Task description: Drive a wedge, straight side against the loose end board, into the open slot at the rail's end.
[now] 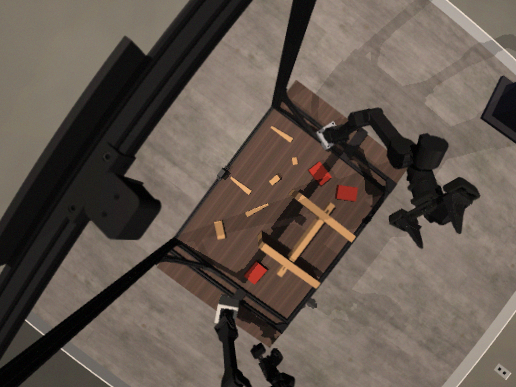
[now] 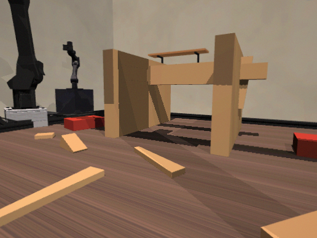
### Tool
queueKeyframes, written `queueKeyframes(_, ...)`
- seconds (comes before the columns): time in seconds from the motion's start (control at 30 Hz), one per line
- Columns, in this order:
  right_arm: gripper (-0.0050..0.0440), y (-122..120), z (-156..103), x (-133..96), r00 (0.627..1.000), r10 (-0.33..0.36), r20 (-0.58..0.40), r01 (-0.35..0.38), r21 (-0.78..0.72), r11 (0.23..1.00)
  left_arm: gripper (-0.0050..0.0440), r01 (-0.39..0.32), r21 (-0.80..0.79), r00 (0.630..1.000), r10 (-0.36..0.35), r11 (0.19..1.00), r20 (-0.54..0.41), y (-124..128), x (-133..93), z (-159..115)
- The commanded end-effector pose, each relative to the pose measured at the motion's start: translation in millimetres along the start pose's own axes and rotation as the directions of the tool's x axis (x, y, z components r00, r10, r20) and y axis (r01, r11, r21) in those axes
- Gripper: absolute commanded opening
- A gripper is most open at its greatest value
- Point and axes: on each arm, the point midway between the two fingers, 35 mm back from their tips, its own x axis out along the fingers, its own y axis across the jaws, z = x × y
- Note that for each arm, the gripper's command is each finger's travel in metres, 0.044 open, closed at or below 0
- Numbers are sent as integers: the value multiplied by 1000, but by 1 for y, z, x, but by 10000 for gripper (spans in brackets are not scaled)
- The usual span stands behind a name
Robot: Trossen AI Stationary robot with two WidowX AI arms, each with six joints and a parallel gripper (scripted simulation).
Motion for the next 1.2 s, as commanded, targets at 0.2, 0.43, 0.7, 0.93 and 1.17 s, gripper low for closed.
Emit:
queueKeyframes(0.2,400,0,0,0,1000,0,0,0,0,1000,400,0,0,1000,0,1000,0,0,0,0)
queueKeyframes(0.43,400,0,0,0,1000,0,0,0,0,1000,400,0,0,1000,0,1000,0,0,0,0)
queueKeyframes(0.7,440,1,22,-11,997,-76,25,77,-44,996,440,-60,15,998,60,998,12,23,5,6)
queueKeyframes(0.93,440,19,86,-47,944,-271,187,288,-66,956,440,-269,93,963,266,959,43,119,29,21)
queueKeyframes(1.17,440,45,129,-74,871,-357,337,401,-71,913,440,-420,168,907,420,892,37,194,38,17)
